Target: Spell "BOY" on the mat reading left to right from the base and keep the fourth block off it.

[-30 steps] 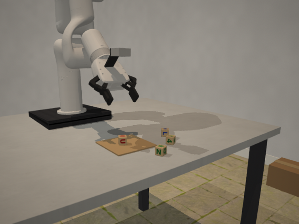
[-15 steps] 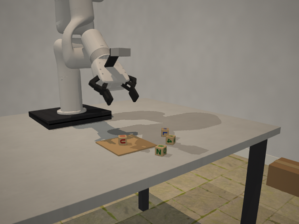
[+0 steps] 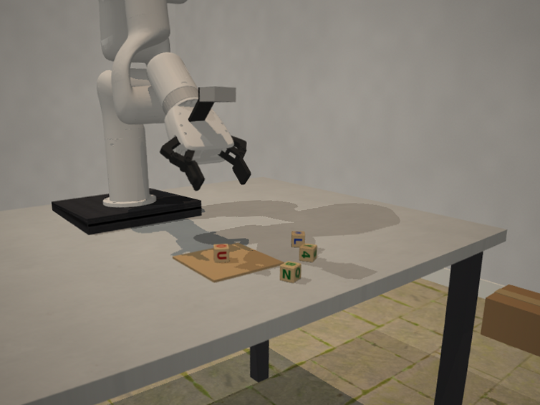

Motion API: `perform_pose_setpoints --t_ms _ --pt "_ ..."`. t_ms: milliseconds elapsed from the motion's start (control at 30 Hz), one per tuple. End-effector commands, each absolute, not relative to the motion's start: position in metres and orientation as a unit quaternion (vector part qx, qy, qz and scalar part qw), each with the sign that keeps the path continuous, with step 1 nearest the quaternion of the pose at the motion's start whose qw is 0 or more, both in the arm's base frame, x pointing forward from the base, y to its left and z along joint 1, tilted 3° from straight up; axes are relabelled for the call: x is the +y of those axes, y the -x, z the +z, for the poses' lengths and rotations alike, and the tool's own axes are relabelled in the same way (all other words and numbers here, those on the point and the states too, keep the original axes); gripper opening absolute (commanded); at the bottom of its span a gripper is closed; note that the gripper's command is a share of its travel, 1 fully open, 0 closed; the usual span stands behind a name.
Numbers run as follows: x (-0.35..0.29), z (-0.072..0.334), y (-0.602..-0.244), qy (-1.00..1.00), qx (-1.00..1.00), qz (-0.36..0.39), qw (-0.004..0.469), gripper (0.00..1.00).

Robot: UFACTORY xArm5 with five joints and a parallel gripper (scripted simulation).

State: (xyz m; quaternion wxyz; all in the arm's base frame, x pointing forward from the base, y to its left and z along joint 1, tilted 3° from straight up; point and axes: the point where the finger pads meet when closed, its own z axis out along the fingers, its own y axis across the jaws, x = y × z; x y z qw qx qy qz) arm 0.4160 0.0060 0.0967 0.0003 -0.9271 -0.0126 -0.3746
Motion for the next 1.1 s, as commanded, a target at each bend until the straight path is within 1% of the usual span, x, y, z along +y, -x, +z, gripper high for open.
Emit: perform_pose_setpoints --t_ms 0,667,767,967,1033,1067 --pt "0.006 0.098 -0.417 0.927 -0.013 -0.376 0.000 1.00" --pt "0.006 0.097 -0.418 0.927 -0.014 -0.374 0.000 1.00" --pt "0.007 0.093 -0.427 0.932 -0.019 -0.361 -0.001 1.00" --pt "0.012 0.081 -0.460 0.951 -0.043 -0.306 -0.006 1.00" --pt "0.012 0.081 -0.460 0.951 -0.043 -0.306 -0.006 1.00" --pt "0.014 0.078 -0.469 0.956 -0.051 -0.290 -0.007 1.00"
